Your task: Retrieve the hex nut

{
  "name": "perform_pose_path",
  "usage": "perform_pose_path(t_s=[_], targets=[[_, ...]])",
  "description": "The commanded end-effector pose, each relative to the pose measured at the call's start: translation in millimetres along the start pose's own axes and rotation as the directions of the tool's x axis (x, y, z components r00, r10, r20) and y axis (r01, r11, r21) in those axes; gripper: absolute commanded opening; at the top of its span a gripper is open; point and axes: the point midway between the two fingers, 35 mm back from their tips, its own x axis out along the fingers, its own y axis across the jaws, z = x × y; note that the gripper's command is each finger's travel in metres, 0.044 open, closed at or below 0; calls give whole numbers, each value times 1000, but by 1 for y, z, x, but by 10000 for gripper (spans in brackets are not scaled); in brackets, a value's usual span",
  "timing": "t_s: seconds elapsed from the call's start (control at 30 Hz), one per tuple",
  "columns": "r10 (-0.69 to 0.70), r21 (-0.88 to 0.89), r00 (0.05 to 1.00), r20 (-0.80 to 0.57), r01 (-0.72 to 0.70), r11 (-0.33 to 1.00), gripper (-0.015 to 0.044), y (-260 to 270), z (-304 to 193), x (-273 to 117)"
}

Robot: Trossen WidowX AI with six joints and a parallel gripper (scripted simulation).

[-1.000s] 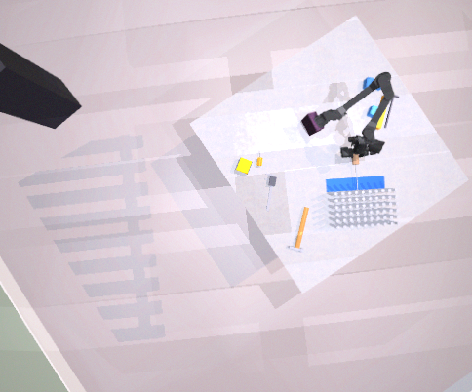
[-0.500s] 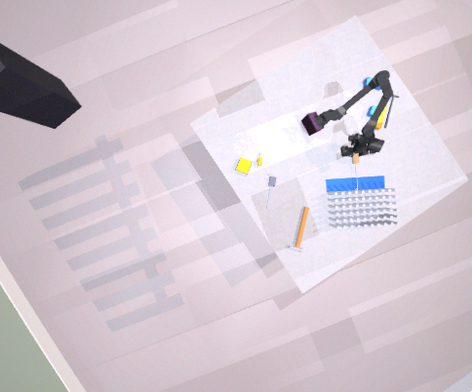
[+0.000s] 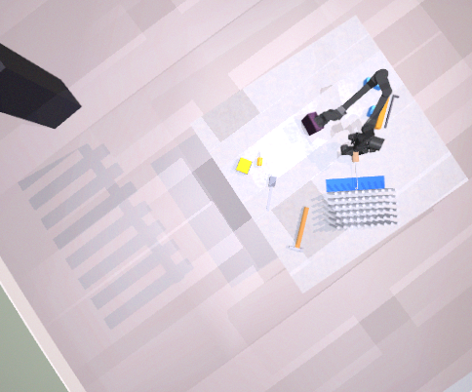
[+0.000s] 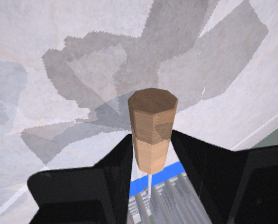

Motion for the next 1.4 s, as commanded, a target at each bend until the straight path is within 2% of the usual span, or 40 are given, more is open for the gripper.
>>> perform_pose_path(t_s=[0.0,0.97,1.37], targets=[[3,4,1000,-4,-2,1000,0,1,1,-1],[1,-3,1000,-4,-1,1000,0,-8,-9,-17],[3,1,1000,-4,-3,1000,0,-7,14,-31]])
